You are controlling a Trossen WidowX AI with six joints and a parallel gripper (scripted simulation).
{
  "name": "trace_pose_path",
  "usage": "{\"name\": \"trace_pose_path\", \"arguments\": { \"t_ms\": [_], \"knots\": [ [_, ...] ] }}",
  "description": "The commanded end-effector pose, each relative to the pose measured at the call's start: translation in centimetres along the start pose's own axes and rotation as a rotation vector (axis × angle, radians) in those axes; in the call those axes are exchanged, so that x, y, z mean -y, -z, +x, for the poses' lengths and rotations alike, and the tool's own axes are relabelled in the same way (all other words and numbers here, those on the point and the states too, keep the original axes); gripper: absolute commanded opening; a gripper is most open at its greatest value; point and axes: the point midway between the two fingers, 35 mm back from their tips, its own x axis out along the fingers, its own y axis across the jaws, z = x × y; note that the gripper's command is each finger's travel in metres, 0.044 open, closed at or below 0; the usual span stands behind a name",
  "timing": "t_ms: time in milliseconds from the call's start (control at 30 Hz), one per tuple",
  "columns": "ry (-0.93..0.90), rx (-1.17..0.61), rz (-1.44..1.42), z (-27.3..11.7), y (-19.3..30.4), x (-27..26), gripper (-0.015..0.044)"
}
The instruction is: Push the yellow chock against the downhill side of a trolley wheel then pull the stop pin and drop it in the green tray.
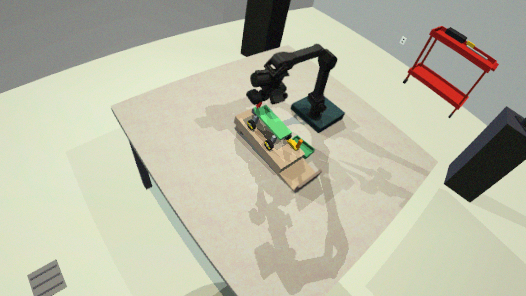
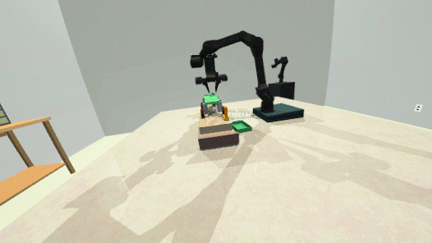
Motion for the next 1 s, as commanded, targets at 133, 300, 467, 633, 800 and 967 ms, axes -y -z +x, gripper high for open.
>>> {"name": "trace_pose_path", "arguments": {
  "t_ms": [133,300,467,633,800,967],
  "knots": [
    [-0.001,-0.003,-0.003,0.6,0.1,-0.1,0.0190],
    [-0.001,-0.004,-0.003,1.3,0.0,0.0,0.0190],
    [-0.001,-0.004,-0.003,2.1,0.1,0.0,0.0190],
    [-0.001,-0.004,-0.003,2.7,0.1,0.0,0.0190],
    [-0.001,-0.004,-0.003,3.4,0.1,0.0,0.0190],
    [-0.001,-0.004,-0.003,4.1,0.1,0.0,0.0190]
  ]
}}
